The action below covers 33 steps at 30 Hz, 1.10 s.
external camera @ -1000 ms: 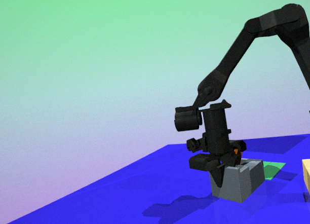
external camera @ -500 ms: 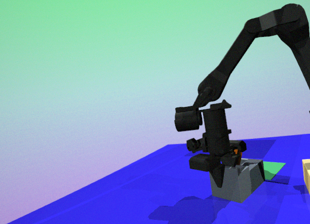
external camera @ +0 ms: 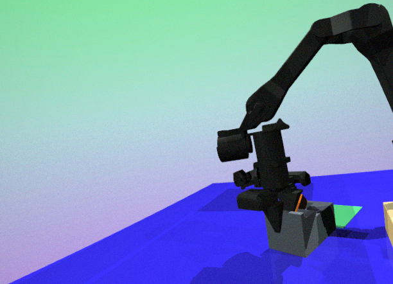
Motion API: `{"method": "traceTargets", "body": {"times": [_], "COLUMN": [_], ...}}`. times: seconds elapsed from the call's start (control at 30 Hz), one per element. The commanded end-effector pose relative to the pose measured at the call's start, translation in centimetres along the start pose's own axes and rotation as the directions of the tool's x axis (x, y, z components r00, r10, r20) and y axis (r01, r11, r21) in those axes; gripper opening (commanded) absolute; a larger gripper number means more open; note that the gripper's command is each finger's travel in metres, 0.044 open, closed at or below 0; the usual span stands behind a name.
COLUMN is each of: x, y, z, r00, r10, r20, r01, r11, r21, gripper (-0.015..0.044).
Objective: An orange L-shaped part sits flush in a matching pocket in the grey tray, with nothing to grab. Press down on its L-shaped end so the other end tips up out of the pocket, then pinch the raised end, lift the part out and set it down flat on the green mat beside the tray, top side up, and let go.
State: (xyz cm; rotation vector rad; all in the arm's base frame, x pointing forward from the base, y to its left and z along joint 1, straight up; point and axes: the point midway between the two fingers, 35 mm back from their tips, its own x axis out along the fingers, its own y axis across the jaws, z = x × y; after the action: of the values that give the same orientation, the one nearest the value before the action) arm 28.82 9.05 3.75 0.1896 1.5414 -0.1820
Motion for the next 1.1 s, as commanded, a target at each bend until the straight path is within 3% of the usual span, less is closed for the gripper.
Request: {"method": "traceTargets", "body": {"times": [0.0,0.17,1.07], "x": [-3.3,-9.1,-8.8], "y": [0.0,-1.0,-0.7], "z": [0.5,0.1,0.4], "r00": [1.000,1.000,0.999], "r10": [0.008,0.008,0.018], "r20": [0.014,0.013,0.032], "r01": [-0.009,-0.008,-0.018], "r11": [1.000,1.000,1.000], "r21": [0.004,0.004,0.009], "gripper": [0.0180,0.0180,0.0180]}}
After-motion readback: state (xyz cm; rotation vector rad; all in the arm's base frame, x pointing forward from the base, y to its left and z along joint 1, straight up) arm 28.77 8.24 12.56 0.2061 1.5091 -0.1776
